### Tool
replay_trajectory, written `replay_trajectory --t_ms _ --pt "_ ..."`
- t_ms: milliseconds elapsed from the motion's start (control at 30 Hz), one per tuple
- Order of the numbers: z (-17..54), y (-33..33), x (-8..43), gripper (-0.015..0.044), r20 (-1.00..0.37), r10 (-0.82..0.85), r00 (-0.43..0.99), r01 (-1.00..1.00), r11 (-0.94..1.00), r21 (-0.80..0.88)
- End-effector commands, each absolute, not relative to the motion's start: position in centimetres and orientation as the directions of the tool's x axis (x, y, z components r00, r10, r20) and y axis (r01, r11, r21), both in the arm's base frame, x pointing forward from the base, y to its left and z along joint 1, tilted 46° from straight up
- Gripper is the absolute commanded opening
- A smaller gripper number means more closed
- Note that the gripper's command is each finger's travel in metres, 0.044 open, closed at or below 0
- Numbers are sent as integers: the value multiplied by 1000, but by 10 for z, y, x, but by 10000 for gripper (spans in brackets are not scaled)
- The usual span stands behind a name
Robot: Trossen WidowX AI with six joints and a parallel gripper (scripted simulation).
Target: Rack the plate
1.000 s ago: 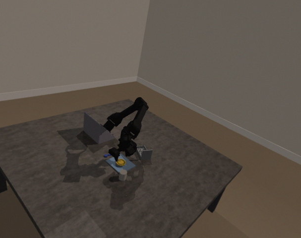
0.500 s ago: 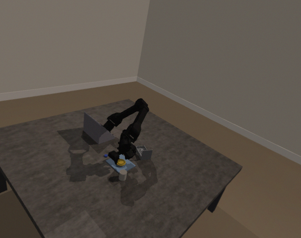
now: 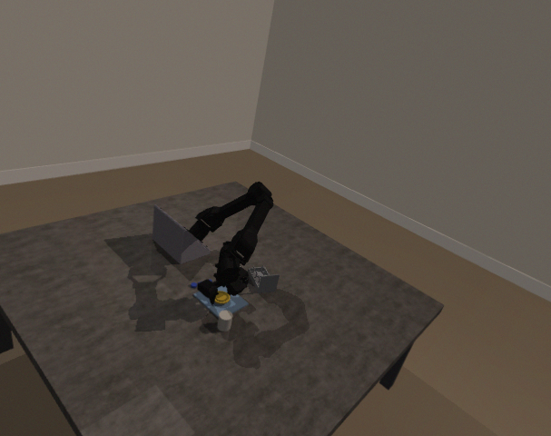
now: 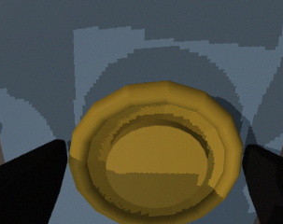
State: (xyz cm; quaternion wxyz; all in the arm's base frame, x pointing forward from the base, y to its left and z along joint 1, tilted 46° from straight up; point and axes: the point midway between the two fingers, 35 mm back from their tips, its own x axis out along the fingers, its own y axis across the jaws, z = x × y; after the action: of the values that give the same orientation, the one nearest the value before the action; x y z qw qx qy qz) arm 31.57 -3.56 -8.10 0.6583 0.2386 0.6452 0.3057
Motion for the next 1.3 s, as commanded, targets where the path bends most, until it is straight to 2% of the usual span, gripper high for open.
replay_trajectory --t_ms 0,400,767,1267 --pt "-82 -34 315 358 -701 713 -19 -88 697 711" --pt "-82 -34 315 291 -701 713 -19 -88 697 711" --pt "-55 -67 323 3 -706 708 -18 -86 703 706" --pt "-10 -116 327 0 -708 706 -19 -86 704 705"
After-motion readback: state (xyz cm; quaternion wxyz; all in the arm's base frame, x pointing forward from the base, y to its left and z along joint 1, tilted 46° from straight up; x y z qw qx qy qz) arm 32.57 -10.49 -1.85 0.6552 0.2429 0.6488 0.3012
